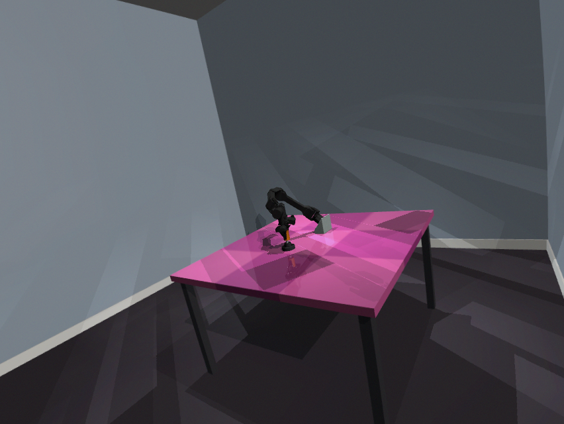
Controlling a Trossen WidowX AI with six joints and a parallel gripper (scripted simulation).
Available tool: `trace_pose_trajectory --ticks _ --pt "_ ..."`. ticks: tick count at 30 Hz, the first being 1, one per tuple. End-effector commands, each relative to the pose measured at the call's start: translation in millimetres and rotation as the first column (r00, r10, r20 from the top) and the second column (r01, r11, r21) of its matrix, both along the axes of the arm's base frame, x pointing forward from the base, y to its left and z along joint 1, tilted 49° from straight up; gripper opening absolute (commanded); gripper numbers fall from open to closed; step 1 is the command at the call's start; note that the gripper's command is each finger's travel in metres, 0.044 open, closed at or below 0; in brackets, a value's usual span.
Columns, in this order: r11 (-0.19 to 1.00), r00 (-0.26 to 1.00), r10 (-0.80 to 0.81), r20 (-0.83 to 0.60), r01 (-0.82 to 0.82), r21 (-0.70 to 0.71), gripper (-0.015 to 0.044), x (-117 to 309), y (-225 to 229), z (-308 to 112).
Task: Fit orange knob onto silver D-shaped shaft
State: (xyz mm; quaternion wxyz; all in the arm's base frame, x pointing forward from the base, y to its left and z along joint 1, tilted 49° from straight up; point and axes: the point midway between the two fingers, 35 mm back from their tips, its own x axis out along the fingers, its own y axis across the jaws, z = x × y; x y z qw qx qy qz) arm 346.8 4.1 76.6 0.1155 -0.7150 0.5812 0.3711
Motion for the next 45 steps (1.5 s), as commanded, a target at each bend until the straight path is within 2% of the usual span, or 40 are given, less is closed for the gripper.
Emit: trace_pose_trajectory --ticks 1,4,32,39,45 --pt "0.998 0.995 0.07 -0.071 -0.07 -0.002 0.0 -1.0 1.6 2.9" --pt "0.992 0.983 0.125 -0.134 -0.126 -0.001 0.0 -0.3 1.4 2.9" --pt "0.992 0.983 0.125 -0.134 -0.126 -0.001 0.0 1.1 1.6 2.3" --pt "0.967 0.928 0.25 -0.278 -0.255 0.017 0.0 1.2 2.0 2.3" --pt "0.965 0.924 0.256 -0.285 -0.262 0.018 0.0 1.9 1.3 0.0"
